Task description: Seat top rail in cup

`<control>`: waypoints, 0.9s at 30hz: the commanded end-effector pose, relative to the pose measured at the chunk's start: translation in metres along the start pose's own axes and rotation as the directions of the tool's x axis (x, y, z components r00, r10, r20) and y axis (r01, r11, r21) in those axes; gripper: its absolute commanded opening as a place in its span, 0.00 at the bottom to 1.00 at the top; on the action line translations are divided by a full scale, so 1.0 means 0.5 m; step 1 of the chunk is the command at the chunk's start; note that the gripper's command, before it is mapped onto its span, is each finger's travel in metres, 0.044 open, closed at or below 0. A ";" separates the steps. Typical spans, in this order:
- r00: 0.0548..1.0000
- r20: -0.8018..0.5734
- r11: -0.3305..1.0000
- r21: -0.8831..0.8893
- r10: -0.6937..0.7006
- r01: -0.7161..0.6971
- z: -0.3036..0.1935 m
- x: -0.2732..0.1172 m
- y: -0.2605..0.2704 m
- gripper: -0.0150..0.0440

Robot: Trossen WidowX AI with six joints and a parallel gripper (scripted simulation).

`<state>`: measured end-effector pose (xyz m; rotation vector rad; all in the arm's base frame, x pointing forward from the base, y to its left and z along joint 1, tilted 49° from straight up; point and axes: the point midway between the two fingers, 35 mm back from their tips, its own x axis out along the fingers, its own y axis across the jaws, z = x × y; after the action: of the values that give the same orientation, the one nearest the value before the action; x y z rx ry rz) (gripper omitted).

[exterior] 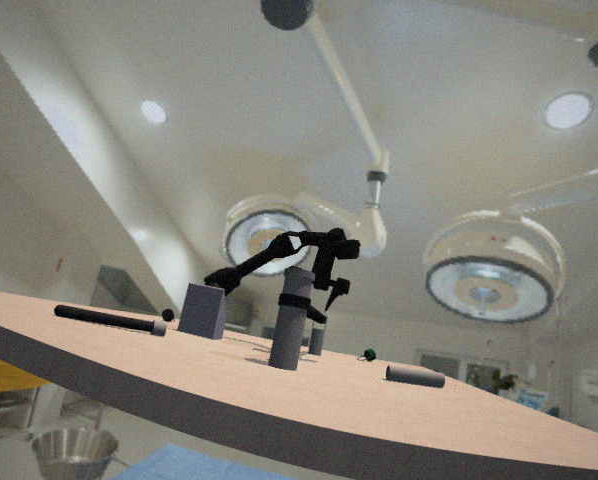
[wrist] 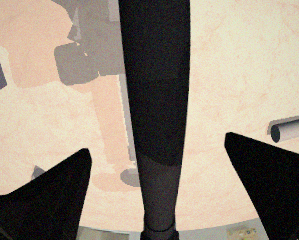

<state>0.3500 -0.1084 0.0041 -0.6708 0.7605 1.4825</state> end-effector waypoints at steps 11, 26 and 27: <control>1.000 0.000 1.000 0.000 0.001 -0.001 0.003 -0.097 0.009 1.00; 1.000 0.000 1.000 0.000 0.001 -0.001 0.003 -0.097 0.009 1.00; 1.000 0.000 1.000 0.000 0.001 -0.001 0.003 -0.097 0.009 1.00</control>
<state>0.3490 -0.1364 0.0436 -0.6674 0.7593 1.4789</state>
